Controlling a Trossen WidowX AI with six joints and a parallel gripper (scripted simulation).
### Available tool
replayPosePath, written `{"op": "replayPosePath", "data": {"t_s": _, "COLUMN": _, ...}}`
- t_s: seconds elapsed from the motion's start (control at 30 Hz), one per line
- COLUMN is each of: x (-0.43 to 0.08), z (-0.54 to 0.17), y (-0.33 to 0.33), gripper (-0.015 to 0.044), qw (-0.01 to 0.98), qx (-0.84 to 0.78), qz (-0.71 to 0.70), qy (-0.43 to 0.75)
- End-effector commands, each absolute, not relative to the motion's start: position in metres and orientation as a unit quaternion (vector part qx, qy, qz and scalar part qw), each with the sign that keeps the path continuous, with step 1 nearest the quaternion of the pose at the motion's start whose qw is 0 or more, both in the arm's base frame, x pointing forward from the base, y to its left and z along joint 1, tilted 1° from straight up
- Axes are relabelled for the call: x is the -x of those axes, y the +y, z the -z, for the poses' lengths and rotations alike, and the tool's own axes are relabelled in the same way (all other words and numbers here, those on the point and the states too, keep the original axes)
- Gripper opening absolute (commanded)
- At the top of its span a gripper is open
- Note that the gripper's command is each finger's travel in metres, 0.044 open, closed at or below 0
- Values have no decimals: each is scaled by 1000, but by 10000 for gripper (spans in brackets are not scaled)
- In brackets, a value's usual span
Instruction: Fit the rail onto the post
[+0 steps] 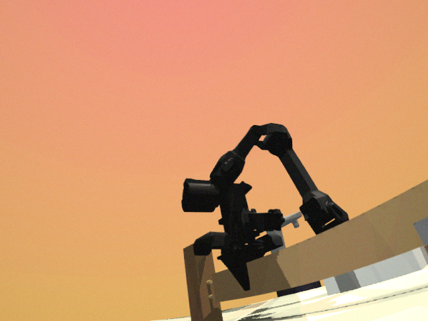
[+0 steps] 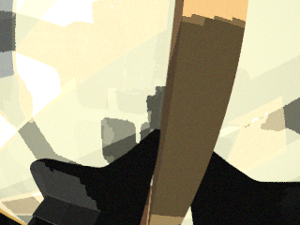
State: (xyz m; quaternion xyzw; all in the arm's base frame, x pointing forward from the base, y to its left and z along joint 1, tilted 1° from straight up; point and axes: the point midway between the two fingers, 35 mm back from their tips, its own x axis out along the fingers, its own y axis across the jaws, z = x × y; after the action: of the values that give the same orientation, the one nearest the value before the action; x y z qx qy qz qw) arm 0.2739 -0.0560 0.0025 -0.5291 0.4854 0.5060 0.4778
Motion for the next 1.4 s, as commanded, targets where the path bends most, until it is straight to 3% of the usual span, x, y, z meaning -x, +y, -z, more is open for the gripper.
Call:
{"op": "replayPosePath", "data": {"t_s": 0.0, "x": -275, "z": -4, "y": -57, "gripper": 0, "qw": 478, "qx": 530, "qz": -506, "qy": 484}}
{"op": "replayPosePath", "data": {"t_s": 1.37, "x": -276, "z": -4, "y": -70, "gripper": 0, "qw": 478, "qx": 531, "qz": -506, "qy": 484}}
